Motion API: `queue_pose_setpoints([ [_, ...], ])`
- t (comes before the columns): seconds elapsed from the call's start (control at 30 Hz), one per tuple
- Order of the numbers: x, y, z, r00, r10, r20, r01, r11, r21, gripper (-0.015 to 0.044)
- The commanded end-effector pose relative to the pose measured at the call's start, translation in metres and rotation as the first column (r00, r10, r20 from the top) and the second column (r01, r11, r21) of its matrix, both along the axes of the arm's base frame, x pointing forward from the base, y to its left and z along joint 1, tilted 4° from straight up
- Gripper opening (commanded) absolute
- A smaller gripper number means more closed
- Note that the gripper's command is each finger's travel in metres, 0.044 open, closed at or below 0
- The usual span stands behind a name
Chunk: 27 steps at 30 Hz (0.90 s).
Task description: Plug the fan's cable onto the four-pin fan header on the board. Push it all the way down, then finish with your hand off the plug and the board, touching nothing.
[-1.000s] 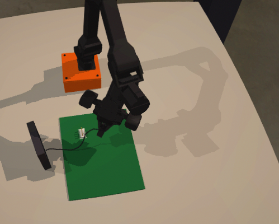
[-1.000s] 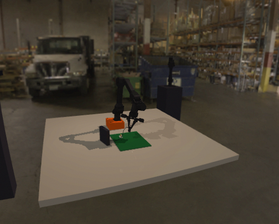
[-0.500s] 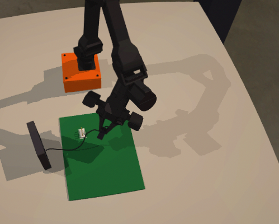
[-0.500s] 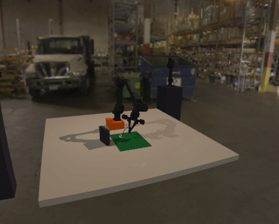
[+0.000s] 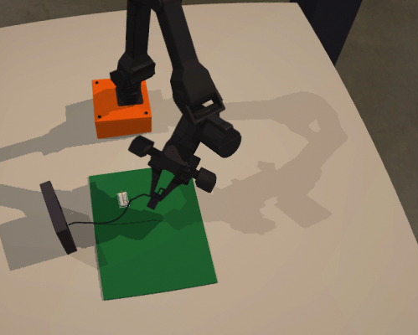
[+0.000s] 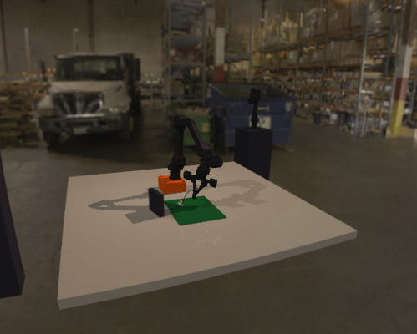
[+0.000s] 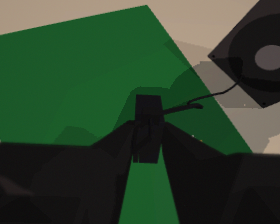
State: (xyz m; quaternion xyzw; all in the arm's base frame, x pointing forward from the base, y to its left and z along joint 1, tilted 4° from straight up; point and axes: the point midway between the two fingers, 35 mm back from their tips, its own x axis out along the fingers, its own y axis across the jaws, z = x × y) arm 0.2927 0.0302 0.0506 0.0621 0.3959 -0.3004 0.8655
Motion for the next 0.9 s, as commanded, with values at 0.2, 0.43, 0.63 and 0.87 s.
queue_pose_setpoints([
  [0.2,-0.004,0.004,0.002,0.993,0.003,0.114,0.003,0.998,-0.057,0.0000],
  [0.43,-0.008,0.006,0.004,0.982,0.008,0.190,0.010,0.996,-0.092,0.0000],
  [0.63,-0.012,0.008,0.006,0.967,0.013,0.255,0.018,0.993,-0.118,0.0000],
  [0.87,-0.018,0.009,0.009,0.944,0.018,0.331,0.031,0.989,-0.143,0.0000],
])
